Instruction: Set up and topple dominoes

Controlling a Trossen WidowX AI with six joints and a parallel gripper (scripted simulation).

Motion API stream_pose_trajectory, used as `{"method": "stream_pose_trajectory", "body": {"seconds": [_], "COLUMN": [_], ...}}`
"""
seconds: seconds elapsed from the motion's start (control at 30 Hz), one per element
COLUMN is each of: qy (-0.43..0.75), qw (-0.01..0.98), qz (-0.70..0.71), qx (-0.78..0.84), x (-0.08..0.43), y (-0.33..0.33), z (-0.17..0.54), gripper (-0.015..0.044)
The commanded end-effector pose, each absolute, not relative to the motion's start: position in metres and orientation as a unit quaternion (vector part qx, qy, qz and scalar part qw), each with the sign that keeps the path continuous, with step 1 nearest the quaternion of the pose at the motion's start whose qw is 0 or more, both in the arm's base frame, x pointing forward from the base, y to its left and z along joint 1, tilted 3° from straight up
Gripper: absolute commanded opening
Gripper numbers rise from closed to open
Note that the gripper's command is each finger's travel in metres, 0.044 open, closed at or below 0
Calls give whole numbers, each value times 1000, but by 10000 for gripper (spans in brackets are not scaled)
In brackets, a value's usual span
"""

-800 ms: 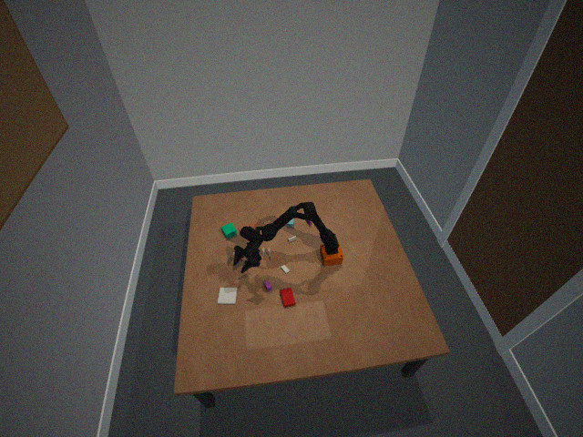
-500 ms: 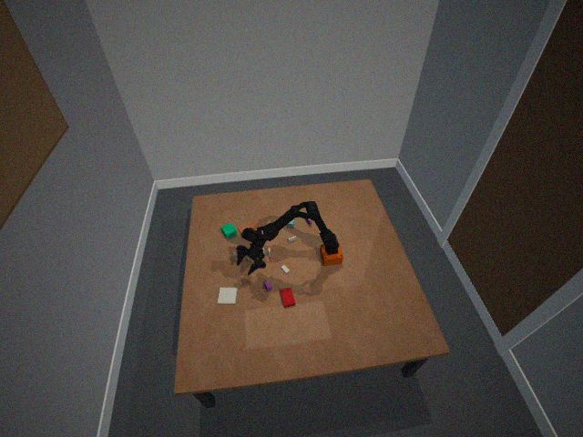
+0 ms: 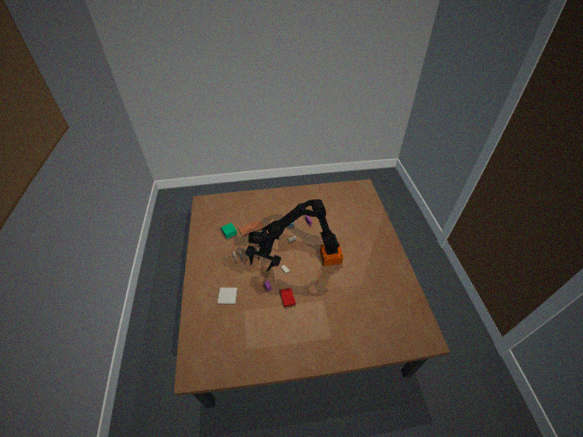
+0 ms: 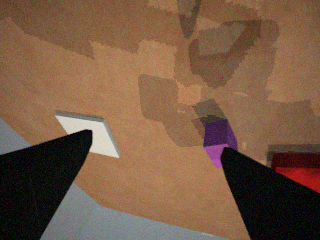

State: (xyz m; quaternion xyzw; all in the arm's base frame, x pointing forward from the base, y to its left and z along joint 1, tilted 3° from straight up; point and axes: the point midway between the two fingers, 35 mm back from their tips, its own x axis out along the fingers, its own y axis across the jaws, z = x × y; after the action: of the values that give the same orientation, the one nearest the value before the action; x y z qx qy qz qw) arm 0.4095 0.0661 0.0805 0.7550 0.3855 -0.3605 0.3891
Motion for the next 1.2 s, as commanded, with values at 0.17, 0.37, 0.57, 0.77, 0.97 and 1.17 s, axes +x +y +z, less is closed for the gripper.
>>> {"method": "stream_pose_trajectory", "body": {"seconds": [0.17, 0.37, 0.57, 0.77, 0.97, 1.17], "qy": [556, 586, 586, 586, 586, 586], "qw": [614, 631, 631, 631, 631, 631], "qz": [-360, -349, -349, -349, -349, -349], "qx": [429, 370, 370, 370, 370, 370], "x": [304, 288, 288, 288, 292, 292], "y": [33, 31, 31, 31, 31, 32], "z": [69, 70, 70, 70, 20, 4], "gripper": [440, 440, 440, 440, 440, 440]}}
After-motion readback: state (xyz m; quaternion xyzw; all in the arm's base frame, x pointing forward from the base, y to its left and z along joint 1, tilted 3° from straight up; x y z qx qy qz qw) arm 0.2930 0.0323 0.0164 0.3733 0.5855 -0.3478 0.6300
